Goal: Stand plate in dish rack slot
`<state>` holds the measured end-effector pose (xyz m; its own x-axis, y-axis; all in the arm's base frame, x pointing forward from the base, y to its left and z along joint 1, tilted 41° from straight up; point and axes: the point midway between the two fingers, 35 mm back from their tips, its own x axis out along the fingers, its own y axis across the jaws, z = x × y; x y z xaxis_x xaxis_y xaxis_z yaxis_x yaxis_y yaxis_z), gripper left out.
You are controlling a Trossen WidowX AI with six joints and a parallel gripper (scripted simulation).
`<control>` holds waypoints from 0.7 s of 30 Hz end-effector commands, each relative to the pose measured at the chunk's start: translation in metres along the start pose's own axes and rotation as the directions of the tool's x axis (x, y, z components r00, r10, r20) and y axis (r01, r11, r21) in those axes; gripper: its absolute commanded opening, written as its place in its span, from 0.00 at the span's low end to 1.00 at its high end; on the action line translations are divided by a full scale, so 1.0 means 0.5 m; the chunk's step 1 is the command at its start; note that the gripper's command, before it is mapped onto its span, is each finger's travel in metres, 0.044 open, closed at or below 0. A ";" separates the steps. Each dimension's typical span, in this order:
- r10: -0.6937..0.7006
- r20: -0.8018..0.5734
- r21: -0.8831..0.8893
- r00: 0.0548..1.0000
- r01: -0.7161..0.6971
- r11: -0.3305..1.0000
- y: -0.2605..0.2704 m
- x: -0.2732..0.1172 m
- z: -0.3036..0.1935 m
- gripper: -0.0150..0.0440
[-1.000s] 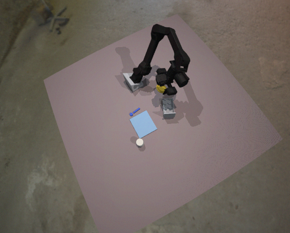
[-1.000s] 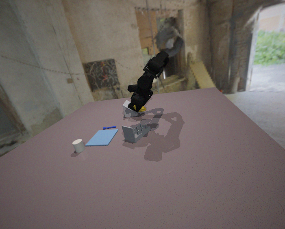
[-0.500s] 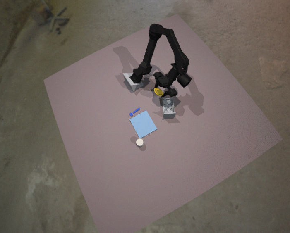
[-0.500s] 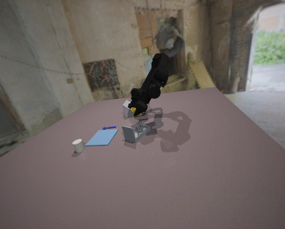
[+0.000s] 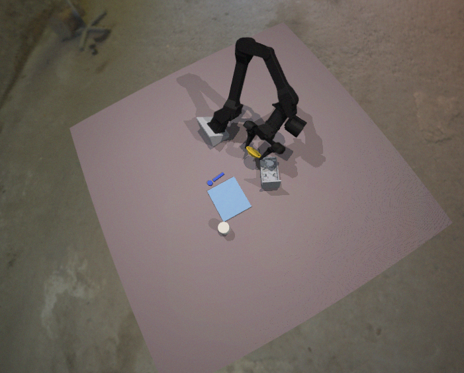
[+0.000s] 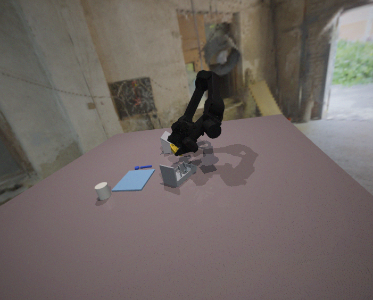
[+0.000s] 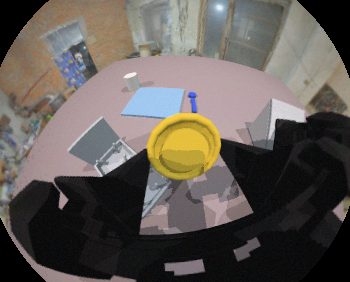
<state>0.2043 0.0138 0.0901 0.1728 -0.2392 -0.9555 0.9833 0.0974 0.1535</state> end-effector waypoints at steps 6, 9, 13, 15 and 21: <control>0.116 0.121 -0.084 0.986 -0.106 0.991 0.009 0.008 -0.009 0.25; 0.163 0.157 -0.114 0.974 -0.146 0.983 0.013 0.008 -0.014 0.25; 0.228 0.199 -0.154 0.953 -0.199 0.968 0.018 0.007 -0.021 0.25; 0.261 0.217 -0.174 0.940 -0.226 0.958 0.020 0.006 -0.025 0.25; 0.364 0.265 -0.231 0.893 -0.307 0.923 0.027 -0.001 -0.036 0.25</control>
<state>0.2163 0.0318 0.0873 0.4901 -0.4193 -0.7642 0.8622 0.3621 0.3543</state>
